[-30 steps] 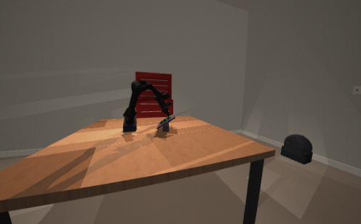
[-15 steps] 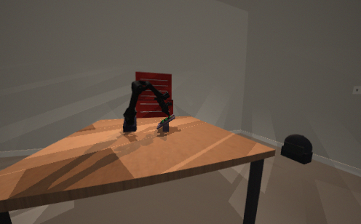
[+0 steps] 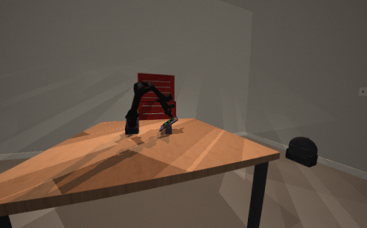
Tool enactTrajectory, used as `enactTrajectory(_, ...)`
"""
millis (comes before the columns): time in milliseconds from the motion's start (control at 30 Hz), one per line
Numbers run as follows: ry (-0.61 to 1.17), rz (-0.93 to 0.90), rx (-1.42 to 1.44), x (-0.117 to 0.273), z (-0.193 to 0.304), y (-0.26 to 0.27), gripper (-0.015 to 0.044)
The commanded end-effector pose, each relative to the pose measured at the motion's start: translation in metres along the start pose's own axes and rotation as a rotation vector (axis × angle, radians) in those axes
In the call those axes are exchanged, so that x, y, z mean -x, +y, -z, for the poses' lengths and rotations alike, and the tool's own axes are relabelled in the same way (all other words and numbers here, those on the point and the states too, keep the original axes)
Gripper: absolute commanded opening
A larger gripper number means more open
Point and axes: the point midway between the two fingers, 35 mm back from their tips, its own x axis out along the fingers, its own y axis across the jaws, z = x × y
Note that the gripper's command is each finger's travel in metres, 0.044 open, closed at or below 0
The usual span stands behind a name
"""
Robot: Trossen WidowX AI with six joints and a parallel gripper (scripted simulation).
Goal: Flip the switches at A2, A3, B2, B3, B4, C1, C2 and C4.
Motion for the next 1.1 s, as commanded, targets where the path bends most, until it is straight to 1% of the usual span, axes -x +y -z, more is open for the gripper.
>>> enactTrajectory(0,0.004,-0.004,0.005,-0.001,0.001,0.001,0.0)
enactTrajectory(300,0.001,0.0,0.001,0.001,0.0,0.0,0.0)
enactTrajectory(333,-0.001,-0.003,0.001,0.009,0.0,0.001,0.0)
enactTrajectory(433,-0.015,-0.007,0.005,0.052,0.003,0.002,0.0)
enactTrajectory(500,-0.02,-0.007,0.006,0.063,0.004,0.001,0.0)
enactTrajectory(700,-0.02,-0.007,0.006,0.063,0.004,0.0,0.0)
enactTrajectory(833,-0.02,-0.006,0.007,0.063,0.003,-0.025,0.0)
enactTrajectory(967,-0.02,-0.006,0.007,0.063,0.003,-0.026,0.0)
enactTrajectory(1000,-0.018,-0.006,0.007,0.06,0.003,-0.026,0.0)
enactTrajectory(1067,-0.002,-0.005,0.007,0.039,0.002,-0.026,0.0)
